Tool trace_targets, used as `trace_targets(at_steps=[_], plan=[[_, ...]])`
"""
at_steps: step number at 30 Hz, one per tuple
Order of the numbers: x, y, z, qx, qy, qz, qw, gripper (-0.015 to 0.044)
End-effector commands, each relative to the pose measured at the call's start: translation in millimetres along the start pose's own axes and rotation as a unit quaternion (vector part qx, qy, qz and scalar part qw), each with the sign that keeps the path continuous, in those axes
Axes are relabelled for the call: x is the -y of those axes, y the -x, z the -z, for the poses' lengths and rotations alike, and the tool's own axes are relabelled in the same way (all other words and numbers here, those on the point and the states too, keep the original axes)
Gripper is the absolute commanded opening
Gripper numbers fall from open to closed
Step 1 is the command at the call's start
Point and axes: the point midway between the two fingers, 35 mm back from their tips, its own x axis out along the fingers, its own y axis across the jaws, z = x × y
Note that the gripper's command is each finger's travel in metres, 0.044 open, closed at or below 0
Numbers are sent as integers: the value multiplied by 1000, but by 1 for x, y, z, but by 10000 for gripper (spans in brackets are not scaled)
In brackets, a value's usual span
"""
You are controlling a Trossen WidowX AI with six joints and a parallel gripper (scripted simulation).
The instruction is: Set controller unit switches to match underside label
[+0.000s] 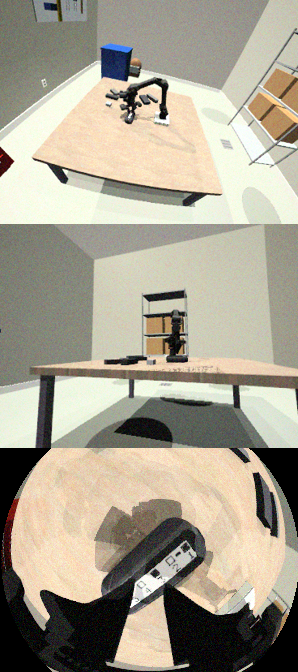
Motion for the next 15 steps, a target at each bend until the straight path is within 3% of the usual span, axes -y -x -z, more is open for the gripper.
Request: trace_targets(at_steps=[1, 3, 9, 15], plan=[[-4, 4, -2, -8, 154, 7, 988, 46], [-6, 5, -2, -12, 228, 10, 974, 0], [-9, 9, -5, -26, 440, 16, 897, 0], [-13, 14, -7, -44, 630, 16, 775, 0]])
